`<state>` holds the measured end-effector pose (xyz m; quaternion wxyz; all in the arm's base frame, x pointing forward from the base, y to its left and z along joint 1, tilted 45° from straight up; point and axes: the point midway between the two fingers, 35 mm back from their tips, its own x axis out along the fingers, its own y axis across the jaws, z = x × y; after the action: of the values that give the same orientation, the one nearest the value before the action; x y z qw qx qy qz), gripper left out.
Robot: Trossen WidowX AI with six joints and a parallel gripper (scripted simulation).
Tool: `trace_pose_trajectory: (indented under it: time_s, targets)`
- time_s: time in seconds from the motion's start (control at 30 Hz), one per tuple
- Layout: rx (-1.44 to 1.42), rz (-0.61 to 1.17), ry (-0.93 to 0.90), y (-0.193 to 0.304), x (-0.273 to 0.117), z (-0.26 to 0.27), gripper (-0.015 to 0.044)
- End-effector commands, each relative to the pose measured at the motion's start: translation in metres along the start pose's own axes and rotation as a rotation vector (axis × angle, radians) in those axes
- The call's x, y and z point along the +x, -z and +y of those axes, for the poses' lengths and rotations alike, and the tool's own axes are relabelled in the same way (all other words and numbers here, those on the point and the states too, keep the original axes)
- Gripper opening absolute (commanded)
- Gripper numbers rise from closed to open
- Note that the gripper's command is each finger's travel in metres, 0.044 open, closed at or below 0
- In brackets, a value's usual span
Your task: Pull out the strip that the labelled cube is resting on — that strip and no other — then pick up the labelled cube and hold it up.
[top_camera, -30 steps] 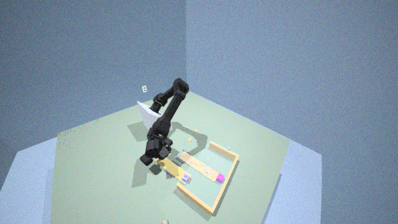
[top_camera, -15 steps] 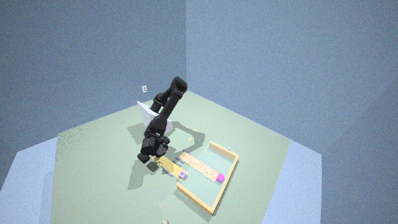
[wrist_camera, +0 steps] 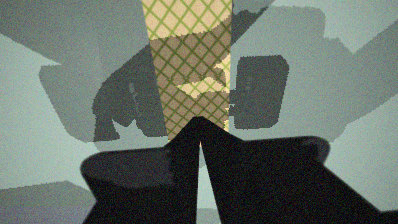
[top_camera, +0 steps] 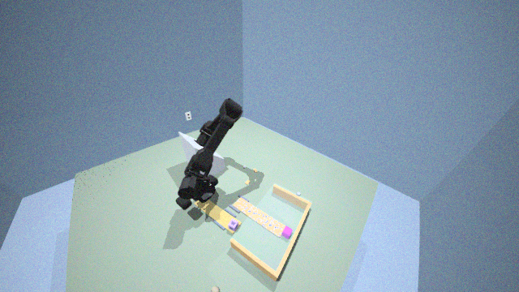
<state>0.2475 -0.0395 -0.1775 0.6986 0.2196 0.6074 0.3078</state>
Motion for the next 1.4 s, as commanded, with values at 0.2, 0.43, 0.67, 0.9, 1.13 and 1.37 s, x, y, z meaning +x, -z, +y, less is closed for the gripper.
trace_pose_trajectory:
  time_s: [0.2, 0.43, 0.67, 0.9, 1.13, 1.37]
  targets:
    - [0.010, 0.027, -0.007, 0.015, 0.004, 0.003, 0.0000]
    - [0.010, 0.027, -0.007, 0.015, 0.004, 0.003, 0.0000]
    - [0.010, 0.027, -0.007, 0.015, 0.004, 0.003, 0.0000]
    - [0.010, 0.027, -0.007, 0.015, 0.004, 0.003, 0.0000]
    - [0.010, 0.027, -0.007, 0.015, 0.004, 0.003, 0.0000]
    - [0.008, 0.015, 0.001, 0.006, -0.021, -0.001, 0.0000]
